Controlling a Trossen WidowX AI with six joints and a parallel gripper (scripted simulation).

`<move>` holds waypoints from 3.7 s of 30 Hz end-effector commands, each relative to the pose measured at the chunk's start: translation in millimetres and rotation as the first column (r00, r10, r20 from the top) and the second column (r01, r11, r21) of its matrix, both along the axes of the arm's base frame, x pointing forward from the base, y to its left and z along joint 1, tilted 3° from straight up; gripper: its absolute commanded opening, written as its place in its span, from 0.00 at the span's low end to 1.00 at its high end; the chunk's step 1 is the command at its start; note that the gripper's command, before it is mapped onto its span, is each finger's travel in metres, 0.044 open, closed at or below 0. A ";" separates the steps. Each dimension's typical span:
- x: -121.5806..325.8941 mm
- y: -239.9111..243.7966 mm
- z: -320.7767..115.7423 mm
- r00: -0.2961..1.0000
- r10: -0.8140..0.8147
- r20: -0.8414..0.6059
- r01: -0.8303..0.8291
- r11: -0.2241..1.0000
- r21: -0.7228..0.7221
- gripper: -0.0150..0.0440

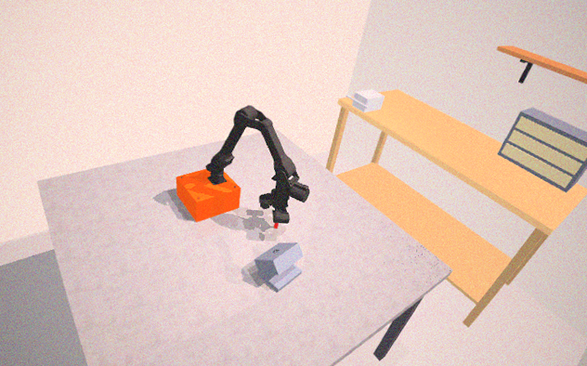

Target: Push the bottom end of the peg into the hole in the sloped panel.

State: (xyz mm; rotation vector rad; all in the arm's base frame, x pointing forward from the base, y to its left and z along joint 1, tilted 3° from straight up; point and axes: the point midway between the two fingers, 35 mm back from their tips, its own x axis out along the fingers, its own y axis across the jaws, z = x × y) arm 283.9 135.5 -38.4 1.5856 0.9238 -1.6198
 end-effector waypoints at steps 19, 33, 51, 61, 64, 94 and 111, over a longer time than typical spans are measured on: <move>-3.3 -0.9 79.7 1.000 -0.003 0.000 0.003 1.000 -0.007 0.25; 2.0 -5.8 81.1 0.995 0.094 0.025 -0.094 0.995 0.013 0.25; 9.7 -13.3 83.5 0.970 0.233 0.069 -0.236 0.971 0.030 0.25; 13.8 -17.7 84.9 0.946 0.309 0.095 -0.313 0.949 0.033 0.25; 15.0 -19.0 85.3 0.938 0.331 0.103 -0.336 0.941 0.033 0.25; 26.9 -33.0 90.2 0.822 0.539 0.184 -0.550 0.835 0.006 0.25; 33.3 -41.4 93.3 0.732 0.644 0.223 -0.656 0.755 -0.029 0.25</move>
